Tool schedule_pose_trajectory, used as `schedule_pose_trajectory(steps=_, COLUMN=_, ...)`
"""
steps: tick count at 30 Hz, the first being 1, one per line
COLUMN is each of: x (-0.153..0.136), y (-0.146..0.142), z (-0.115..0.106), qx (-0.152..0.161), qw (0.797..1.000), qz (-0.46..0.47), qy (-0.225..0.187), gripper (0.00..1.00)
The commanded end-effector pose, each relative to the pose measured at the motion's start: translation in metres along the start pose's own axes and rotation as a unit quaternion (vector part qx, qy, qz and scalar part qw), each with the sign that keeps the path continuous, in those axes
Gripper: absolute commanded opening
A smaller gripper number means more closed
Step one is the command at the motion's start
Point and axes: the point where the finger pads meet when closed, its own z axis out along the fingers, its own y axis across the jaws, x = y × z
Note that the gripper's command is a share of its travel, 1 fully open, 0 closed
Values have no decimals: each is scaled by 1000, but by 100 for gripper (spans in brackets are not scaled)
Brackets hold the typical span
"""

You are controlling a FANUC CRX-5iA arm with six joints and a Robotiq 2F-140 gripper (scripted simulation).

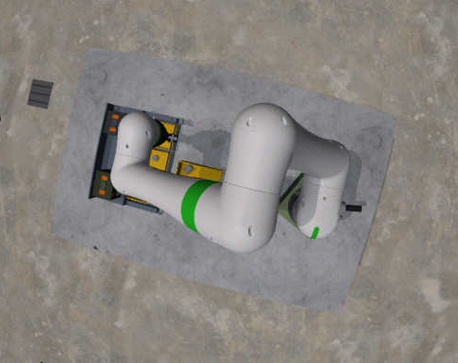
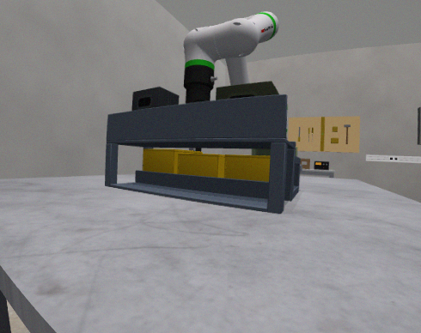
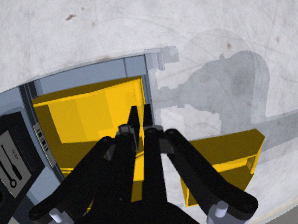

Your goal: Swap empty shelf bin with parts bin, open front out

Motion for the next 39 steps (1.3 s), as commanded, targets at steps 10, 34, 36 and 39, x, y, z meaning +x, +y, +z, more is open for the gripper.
schedule_pose_trajectory(steps=10, x=0, y=-1, z=-6, qx=1, qw=1000, qz=0, qy=0, gripper=10)
schedule_pose_trajectory(steps=34, x=0, y=1, z=-6, qx=1, qw=1000, qz=0, qy=0, gripper=10)
schedule_pose_trajectory(steps=36, x=0, y=2, z=-6, qx=1, qw=1000, qz=0, qy=0, gripper=10)
schedule_pose_trajectory(steps=39, x=0, y=5, z=-6, qx=1, qw=1000, qz=0, qy=0, gripper=10)
